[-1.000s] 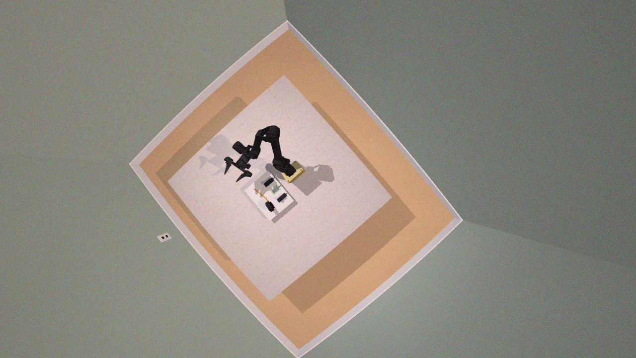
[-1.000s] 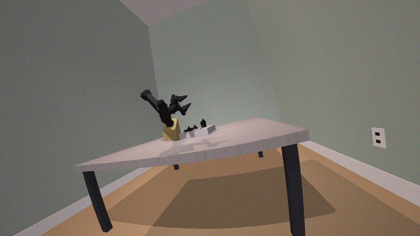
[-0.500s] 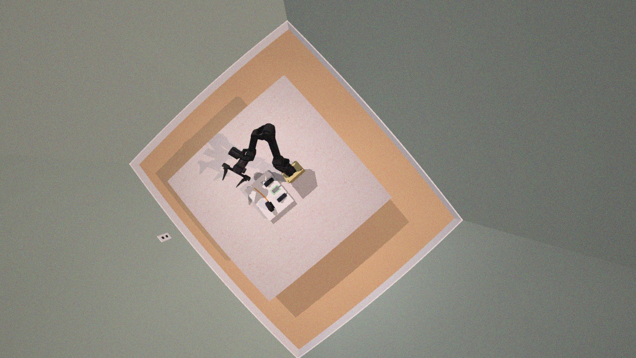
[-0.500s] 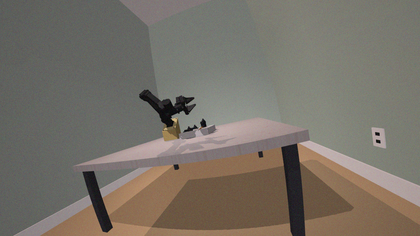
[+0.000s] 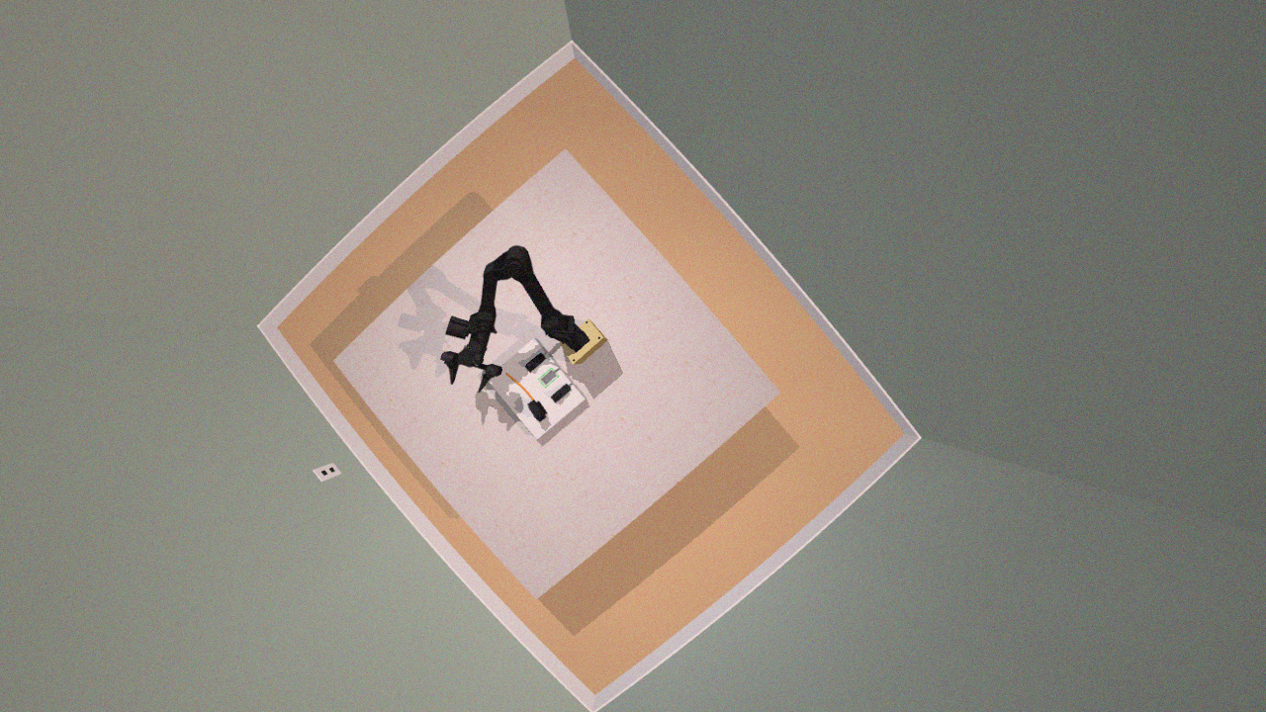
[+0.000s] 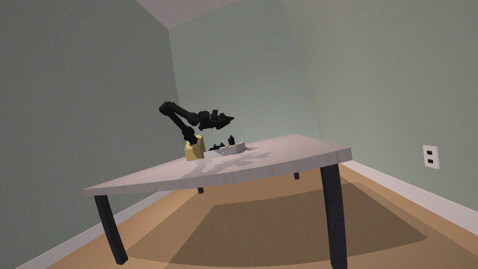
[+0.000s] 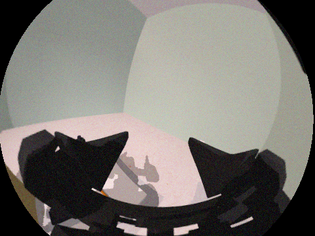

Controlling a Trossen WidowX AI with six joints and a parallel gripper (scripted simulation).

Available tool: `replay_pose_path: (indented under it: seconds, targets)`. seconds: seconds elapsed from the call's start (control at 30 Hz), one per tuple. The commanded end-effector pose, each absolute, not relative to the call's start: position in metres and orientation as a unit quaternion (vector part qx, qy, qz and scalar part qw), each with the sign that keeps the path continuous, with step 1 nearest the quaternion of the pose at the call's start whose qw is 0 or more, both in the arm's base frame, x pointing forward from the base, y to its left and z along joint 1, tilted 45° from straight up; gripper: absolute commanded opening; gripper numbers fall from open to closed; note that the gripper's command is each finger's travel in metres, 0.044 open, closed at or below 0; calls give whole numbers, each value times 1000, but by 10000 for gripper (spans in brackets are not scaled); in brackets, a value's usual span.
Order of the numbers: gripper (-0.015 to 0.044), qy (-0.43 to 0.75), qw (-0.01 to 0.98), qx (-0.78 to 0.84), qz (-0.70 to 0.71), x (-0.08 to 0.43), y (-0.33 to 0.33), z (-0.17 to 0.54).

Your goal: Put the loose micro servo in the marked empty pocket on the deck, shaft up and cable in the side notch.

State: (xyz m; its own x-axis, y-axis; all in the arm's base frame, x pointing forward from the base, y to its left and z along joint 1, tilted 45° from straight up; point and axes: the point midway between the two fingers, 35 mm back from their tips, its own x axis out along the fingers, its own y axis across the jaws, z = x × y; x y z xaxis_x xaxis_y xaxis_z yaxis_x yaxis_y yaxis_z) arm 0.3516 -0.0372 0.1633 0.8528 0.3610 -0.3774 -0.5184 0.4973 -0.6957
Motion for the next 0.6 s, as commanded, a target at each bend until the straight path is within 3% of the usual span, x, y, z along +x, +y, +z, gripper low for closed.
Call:
replay_pose_path:
  seconds: [0.0, 0.57]
  targets:
    - [440, 149, 859, -406, 273, 360, -28, 140]
    - [440, 368, 793, -367, 319, 362, 14, 59]
